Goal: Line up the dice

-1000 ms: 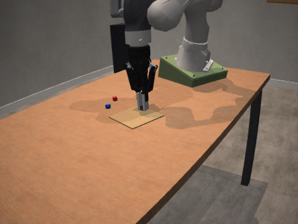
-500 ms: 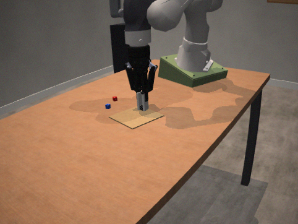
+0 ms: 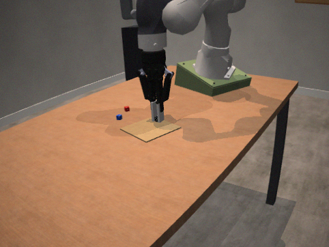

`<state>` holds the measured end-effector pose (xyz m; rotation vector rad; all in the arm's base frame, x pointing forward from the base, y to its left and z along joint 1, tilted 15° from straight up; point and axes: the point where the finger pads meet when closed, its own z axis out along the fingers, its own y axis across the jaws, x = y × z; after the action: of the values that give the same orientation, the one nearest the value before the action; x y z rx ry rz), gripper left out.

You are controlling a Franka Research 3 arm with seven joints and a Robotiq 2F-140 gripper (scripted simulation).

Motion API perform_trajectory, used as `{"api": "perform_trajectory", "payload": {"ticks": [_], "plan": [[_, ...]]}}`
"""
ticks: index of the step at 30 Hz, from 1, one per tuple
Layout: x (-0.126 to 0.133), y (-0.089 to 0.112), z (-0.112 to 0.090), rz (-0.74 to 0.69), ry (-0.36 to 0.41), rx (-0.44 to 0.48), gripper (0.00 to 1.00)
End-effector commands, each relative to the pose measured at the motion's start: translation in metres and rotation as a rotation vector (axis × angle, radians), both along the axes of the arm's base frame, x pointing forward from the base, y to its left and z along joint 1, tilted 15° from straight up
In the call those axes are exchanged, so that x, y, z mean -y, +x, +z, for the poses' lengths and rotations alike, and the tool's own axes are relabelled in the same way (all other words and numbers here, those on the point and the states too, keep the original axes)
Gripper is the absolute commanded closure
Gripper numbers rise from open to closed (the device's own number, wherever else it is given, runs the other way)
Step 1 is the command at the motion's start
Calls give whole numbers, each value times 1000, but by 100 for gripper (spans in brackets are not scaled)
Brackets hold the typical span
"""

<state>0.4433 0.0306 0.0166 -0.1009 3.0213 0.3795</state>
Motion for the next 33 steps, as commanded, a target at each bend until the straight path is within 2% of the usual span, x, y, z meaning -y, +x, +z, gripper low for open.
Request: {"api": "perform_trajectory", "payload": {"ticks": [1, 33], "plan": [[0, 2, 0, 4, -1, 6, 93], [0, 2, -3, 4, -1, 6, 93]]}}
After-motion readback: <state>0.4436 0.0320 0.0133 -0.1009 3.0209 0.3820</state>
